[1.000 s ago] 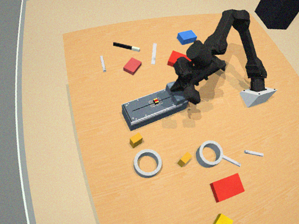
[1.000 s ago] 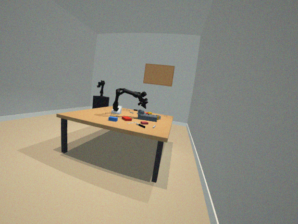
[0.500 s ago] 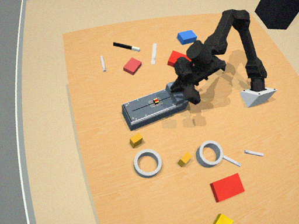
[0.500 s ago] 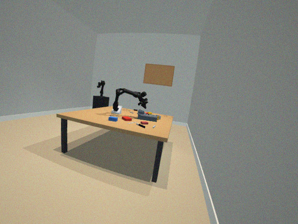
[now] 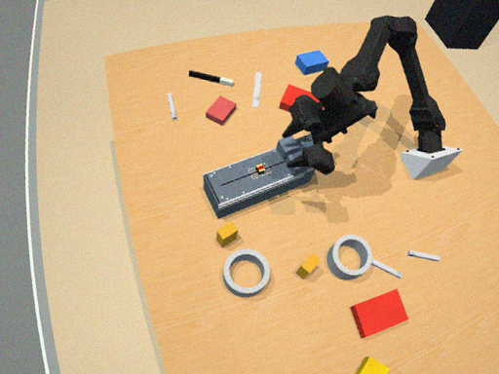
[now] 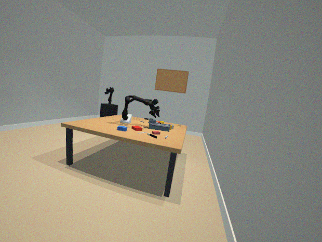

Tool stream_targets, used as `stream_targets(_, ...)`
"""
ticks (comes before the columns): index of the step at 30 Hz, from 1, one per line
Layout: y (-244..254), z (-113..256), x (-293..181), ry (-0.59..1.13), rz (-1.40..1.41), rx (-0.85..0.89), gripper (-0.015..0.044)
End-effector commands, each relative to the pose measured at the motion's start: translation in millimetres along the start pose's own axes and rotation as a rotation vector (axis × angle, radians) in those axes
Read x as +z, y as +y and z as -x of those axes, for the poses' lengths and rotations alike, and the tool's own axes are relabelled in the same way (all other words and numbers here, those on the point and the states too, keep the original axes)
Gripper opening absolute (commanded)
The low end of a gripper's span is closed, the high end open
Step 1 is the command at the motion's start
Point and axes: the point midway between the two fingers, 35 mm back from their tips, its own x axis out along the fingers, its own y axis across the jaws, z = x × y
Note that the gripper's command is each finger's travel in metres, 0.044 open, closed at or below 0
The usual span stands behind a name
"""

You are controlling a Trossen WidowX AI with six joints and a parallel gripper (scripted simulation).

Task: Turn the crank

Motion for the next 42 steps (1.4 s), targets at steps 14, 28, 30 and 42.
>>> stream_targets(14,-0.2,-0.1,0.0,0.000,0.000,-0.001,0.0046)
stream_targets(28,-0.1,0.0,0.0,0.000,0.000,0.000,0.0000)
stream_targets(30,-0.1,0.0,0.0,0.000,0.000,0.000,0.0000)
stream_targets(42,-0.1,0.0,0.0,0.000,0.000,0.000,0.0157)
